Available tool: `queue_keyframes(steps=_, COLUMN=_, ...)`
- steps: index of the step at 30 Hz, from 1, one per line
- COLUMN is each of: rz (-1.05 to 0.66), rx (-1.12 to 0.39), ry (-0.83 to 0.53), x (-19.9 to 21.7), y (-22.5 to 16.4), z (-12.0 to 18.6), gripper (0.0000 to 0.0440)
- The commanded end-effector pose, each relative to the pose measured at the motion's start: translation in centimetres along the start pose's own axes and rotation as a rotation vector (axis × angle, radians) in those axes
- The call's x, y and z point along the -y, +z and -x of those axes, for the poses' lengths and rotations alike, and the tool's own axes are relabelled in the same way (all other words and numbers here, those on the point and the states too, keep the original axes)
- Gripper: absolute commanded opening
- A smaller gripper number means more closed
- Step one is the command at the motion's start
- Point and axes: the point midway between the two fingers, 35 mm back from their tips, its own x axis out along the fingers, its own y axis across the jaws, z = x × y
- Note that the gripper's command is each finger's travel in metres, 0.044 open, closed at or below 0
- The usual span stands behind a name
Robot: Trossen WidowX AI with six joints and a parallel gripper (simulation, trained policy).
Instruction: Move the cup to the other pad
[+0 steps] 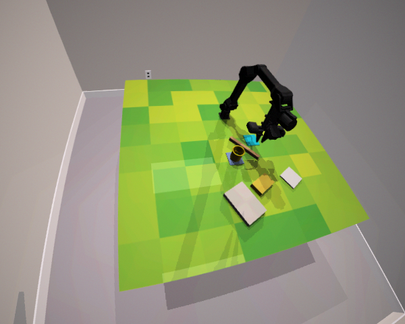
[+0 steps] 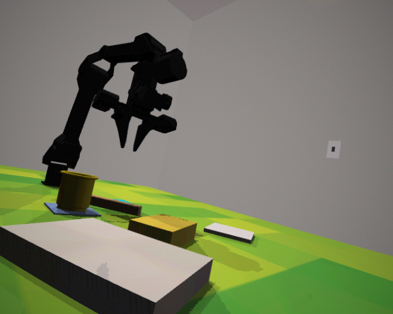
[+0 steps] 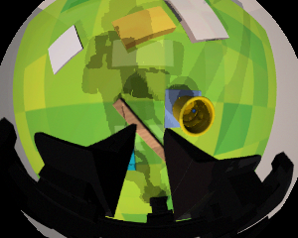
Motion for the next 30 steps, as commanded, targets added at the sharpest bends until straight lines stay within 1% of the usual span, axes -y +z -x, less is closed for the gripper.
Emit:
queue_keyframes(steps=1, rz=0.020, rx=-0.056, ry=-0.030, x=1.1, y=-0.1, z=-1.1, gripper=0.0121)
queue_keyframes(steps=14, rz=0.051, rx=-0.147, ry=-0.068, x=3.7, y=-0.6, z=-3.9, gripper=0.0145)
queue_keyframes(steps=30, rz=0.121, rx=-0.236, ry=-0.074, x=5.5, y=-1.4, z=-8.6, gripper=0.0180)
